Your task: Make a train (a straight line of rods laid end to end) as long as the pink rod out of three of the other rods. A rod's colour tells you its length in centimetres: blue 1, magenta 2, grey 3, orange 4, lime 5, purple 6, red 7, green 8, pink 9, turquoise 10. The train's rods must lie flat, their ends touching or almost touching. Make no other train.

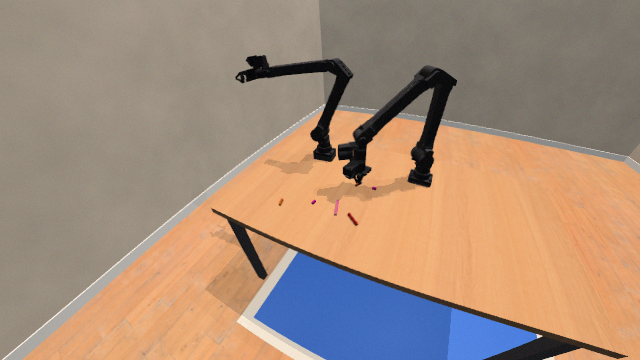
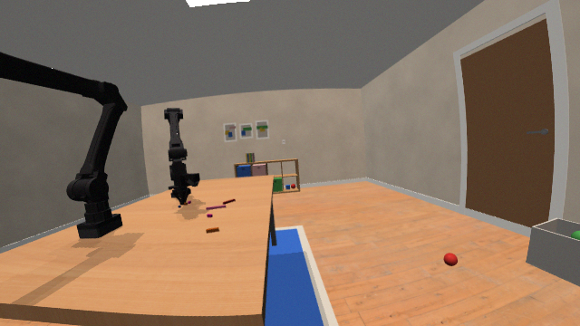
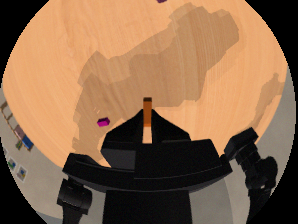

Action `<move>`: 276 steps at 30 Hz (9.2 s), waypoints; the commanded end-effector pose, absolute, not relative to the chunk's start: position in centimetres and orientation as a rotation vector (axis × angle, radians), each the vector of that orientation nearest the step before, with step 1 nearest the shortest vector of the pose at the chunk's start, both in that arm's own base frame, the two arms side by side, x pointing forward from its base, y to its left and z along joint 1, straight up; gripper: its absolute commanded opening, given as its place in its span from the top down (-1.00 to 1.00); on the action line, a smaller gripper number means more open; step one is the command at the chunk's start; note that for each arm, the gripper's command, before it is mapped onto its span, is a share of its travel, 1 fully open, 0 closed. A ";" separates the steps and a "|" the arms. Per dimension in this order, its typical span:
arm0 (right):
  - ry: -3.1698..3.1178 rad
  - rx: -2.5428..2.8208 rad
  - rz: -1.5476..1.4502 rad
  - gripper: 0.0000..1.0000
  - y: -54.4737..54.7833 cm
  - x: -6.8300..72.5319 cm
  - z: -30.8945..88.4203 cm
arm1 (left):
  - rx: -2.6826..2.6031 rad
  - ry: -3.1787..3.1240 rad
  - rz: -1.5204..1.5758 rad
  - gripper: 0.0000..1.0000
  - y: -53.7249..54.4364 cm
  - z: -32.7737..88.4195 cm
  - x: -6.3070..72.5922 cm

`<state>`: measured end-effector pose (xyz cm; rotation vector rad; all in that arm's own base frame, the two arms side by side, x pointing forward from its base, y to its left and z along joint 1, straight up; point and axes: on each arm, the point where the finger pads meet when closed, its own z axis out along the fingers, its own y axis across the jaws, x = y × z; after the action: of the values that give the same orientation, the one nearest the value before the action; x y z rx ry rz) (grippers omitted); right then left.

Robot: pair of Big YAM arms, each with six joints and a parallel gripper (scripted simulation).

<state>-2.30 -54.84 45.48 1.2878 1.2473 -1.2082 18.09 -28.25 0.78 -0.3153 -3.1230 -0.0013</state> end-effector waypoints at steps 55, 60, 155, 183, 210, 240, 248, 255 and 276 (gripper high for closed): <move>1.186 1.245 -1.245 -1.00 -54.4 -2.7 50.1 | -0.306 -3.149 0.042 0.91 -29.4 1.9 18.5; 1.186 1.245 -1.245 -1.00 -54.4 -2.7 50.1 | -0.306 -3.149 0.042 0.91 -29.4 1.9 18.5; 1.186 1.245 -1.245 -1.00 -54.4 -2.7 50.1 | -0.304 -3.149 0.043 0.91 -29.1 0.3 18.0; 1.186 1.245 -1.245 -1.00 -54.4 -2.7 50.1 | -0.308 -3.148 0.041 0.61 -29.0 0.3 17.9; 1.186 1.245 -1.245 -1.00 -54.4 -2.7 50.1 | -0.309 -3.162 0.071 0.53 -30.3 4.4 18.7; 1.186 1.245 -1.245 -1.00 -54.4 -2.7 50.1 | -0.309 -3.162 0.072 -1.00 -30.0 10.5 18.6; 1.186 1.245 -1.245 -1.00 -54.4 -2.7 50.1 | -0.309 -3.162 0.072 -1.00 -30.0 10.5 18.6; 1.186 1.245 -1.245 -1.00 -54.4 -2.7 50.1 | -0.287 -3.149 0.039 -1.00 -30.4 10.1 19.0; 1.186 1.245 -1.245 -1.00 -54.4 -2.7 50.1 | 0.090 -3.160 0.042 -1.00 -44.7 13.1 31.9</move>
<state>-2.30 -54.84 45.48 1.2878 1.2473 -1.2082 28.87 -41.74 11.73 -0.0285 -3.1518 0.0277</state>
